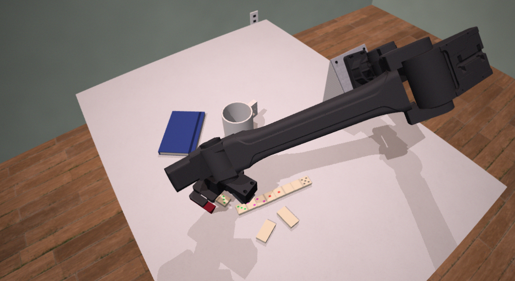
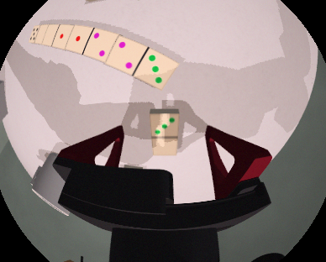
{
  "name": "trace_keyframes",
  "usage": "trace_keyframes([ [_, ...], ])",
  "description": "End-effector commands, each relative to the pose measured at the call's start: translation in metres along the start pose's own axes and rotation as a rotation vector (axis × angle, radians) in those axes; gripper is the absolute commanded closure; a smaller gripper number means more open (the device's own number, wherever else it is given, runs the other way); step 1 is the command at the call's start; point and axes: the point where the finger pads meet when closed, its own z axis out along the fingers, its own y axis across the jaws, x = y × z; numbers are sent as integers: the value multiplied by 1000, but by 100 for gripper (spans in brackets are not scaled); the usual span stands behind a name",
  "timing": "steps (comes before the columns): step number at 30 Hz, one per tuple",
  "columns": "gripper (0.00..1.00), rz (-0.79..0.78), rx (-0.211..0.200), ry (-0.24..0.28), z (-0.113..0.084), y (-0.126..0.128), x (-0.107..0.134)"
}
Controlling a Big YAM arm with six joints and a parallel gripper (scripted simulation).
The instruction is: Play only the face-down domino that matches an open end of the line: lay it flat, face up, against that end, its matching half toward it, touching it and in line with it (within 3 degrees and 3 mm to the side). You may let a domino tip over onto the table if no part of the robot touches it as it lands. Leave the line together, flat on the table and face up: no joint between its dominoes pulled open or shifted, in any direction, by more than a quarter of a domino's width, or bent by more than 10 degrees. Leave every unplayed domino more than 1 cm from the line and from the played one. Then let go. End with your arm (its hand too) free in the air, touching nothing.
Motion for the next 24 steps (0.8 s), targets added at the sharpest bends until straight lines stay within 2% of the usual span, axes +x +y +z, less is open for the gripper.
trace_keyframes([
  [1, 6, 3, 0, 2, 4, -1, 1],
  [6, 6, 3, 0, 2, 4, -1, 1],
  [7, 6, -1, 8, 3, -4, -3, 1],
  [23, 6, 3, 0, 2, 4, -1, 1],
  [24, 6, -1, 8, 3, -6, -3, 1],
])
